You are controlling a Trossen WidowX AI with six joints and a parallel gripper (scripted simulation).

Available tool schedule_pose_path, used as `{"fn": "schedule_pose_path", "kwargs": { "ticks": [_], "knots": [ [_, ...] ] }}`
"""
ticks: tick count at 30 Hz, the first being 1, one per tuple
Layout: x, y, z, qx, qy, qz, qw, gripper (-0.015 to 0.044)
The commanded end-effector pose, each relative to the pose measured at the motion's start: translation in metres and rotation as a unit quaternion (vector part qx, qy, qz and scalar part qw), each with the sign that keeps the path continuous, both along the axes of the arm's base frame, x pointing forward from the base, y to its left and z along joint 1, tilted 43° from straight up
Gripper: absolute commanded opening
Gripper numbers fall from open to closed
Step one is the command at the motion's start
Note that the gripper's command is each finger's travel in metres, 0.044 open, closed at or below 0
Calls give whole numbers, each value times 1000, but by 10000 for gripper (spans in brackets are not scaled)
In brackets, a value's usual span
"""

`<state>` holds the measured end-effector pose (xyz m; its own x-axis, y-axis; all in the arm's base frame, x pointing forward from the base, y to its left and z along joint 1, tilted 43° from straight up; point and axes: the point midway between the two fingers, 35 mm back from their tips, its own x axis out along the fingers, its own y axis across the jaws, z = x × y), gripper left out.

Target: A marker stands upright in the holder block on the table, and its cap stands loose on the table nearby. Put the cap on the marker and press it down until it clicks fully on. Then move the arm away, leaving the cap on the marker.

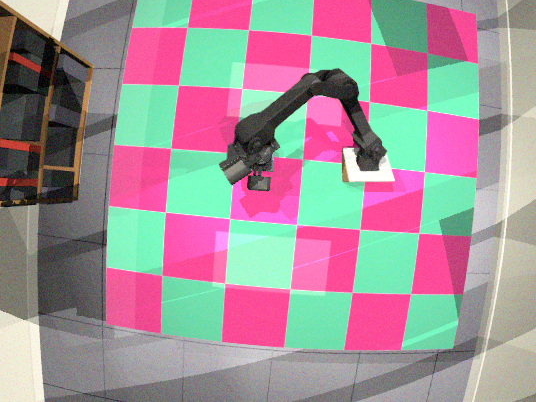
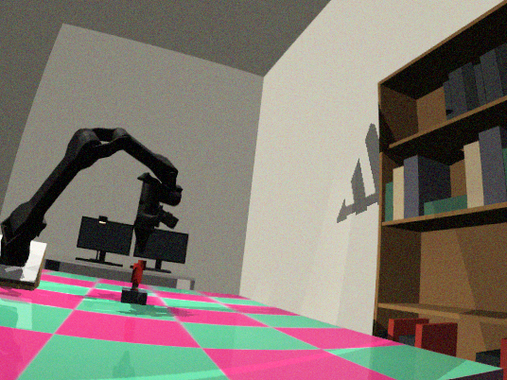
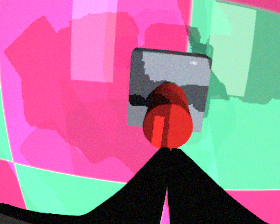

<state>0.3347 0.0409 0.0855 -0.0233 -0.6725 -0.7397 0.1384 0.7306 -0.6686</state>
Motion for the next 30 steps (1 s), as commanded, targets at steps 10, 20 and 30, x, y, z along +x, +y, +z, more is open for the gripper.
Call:
{"fn": "schedule_pose_path", "kwargs": {
  "ticks": [10, 20, 30],
  "knots": [
    [-1, -9, -10, -1, -1, -2, 1000, 0],
    [-1, -20, -22, -1, -1, -2, 1000, 0],
    [-1, -27, -30, -2, -2, -2, 1000, 0]
  ]
}}
